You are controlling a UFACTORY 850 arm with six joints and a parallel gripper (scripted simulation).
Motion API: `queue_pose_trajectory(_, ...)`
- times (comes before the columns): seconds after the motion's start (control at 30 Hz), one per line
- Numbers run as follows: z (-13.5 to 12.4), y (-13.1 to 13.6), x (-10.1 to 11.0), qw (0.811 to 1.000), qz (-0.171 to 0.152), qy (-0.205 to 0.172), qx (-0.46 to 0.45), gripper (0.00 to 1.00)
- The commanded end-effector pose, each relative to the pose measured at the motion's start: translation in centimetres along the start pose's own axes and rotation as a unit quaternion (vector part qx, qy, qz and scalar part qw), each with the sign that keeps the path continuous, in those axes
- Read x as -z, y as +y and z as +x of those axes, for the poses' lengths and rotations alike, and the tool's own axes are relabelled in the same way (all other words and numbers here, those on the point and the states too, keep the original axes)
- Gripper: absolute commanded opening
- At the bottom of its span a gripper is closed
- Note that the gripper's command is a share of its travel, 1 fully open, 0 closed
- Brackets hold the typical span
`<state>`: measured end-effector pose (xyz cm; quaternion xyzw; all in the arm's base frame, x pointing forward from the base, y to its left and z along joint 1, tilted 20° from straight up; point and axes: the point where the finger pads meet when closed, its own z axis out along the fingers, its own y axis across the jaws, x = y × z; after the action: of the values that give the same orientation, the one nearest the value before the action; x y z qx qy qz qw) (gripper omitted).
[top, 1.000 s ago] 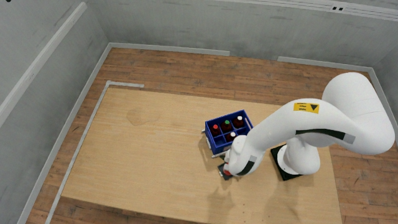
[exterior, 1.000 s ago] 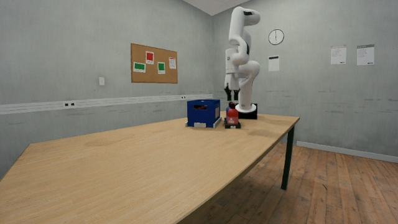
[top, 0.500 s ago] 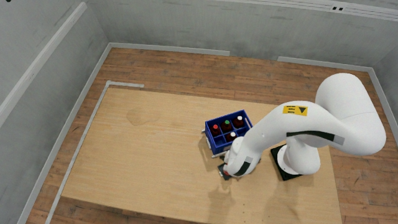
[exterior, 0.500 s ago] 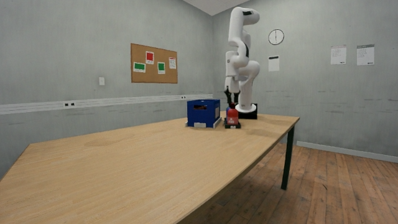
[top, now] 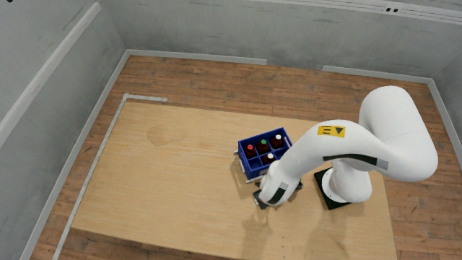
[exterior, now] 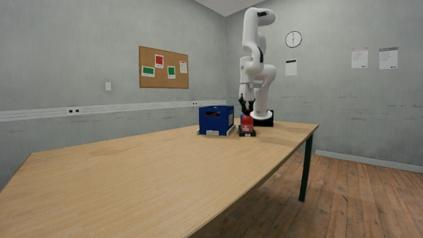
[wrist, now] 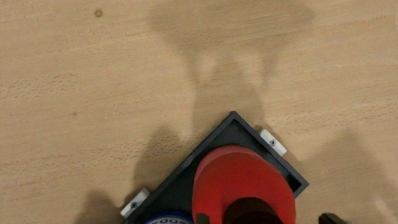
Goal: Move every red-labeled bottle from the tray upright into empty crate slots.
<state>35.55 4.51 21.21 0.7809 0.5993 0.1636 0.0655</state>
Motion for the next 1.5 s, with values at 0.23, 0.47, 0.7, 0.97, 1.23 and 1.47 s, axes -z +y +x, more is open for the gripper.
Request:
queue_pose_trajectory(0.23,0.04,0.09,-0.5,1.0,-0.001,0.002,0.0,0.66)
queue_pose_trajectory(0.47,0.03,0.09,-0.64,1.0,-0.001,0.002,0.0,0.66)
queue_pose_trajectory(0.7,0.03,0.09,-0.66,1.0,-0.001,0.002,0.0,0.66)
queue_pose_trajectory(0.97,0.03,0.09,-0.66,1.0,-0.001,0.002,0.0,0.66)
queue_pose_trajectory(1.23,0.03,0.09,-0.66,1.0,-0.001,0.002,0.0,0.0)
queue_pose_trajectory(1.47,0.03,0.09,-0.66,1.0,-0.001,0.002,0.0,0.0)
